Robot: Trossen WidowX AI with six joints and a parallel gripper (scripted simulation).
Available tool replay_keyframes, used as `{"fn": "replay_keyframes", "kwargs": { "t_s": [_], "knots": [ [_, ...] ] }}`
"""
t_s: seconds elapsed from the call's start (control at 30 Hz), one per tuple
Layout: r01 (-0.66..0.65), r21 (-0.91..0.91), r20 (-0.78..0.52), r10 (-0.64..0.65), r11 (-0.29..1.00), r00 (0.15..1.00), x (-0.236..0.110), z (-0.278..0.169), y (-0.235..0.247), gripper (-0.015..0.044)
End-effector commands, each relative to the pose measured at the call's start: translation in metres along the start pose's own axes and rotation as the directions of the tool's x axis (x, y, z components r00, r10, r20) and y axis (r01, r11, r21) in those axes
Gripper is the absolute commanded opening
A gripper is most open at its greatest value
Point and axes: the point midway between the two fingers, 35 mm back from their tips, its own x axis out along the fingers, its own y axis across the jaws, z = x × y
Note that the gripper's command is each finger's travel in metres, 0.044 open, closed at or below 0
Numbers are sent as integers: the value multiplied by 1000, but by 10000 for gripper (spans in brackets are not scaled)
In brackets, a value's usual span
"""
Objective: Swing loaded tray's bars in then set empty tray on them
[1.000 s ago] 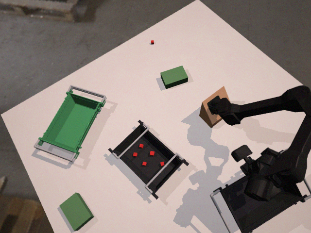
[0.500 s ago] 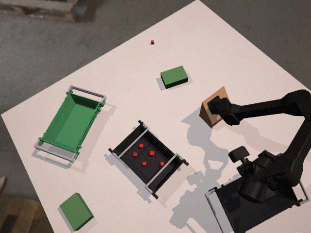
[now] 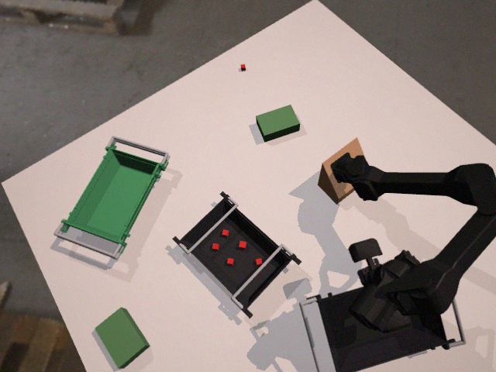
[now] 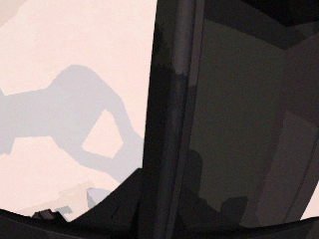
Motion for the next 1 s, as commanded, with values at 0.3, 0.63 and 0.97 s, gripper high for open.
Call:
{"fn": "replay_keyframes", "kwargs": {
  "t_s": [0.3,0.63,0.97],
  "knots": [
    [-11,165,-30,16,986,999,-9,-50,9,0],
    [-20,287,-33,30,958,999,-14,-86,24,0],
    [-23,404,-30,38,914,999,-19,-120,45,0]
  ]
}}
